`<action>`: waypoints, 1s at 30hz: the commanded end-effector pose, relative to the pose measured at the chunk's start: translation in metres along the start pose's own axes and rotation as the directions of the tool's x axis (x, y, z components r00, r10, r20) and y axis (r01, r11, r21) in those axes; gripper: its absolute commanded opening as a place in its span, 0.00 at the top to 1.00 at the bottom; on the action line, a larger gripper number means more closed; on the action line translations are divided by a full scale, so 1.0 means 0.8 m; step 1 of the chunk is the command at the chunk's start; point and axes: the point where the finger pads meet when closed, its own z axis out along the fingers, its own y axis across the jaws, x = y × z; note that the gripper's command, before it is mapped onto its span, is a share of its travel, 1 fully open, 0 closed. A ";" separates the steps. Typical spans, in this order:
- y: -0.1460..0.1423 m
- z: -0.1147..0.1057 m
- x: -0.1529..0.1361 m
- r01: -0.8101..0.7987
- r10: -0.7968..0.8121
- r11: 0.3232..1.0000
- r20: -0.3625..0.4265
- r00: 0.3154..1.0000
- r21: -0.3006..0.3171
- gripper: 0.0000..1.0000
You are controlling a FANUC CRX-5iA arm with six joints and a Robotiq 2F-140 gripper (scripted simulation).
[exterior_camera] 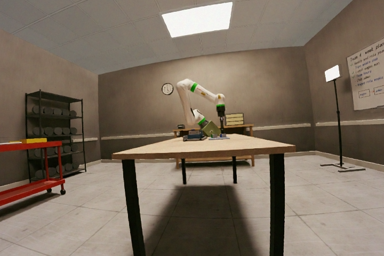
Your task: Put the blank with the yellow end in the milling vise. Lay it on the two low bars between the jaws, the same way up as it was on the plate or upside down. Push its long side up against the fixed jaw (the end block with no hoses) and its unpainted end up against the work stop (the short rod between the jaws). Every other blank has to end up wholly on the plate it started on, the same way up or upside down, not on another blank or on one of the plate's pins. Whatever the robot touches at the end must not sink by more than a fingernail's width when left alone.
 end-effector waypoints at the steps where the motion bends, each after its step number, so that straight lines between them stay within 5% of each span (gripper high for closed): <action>1: 0.000 -0.006 -0.001 0.000 0.000 1.000 0.001 1.000 0.001 0.90; 30: 0.000 -0.069 -0.001 0.000 0.000 1.000 0.001 1.000 0.001 0.90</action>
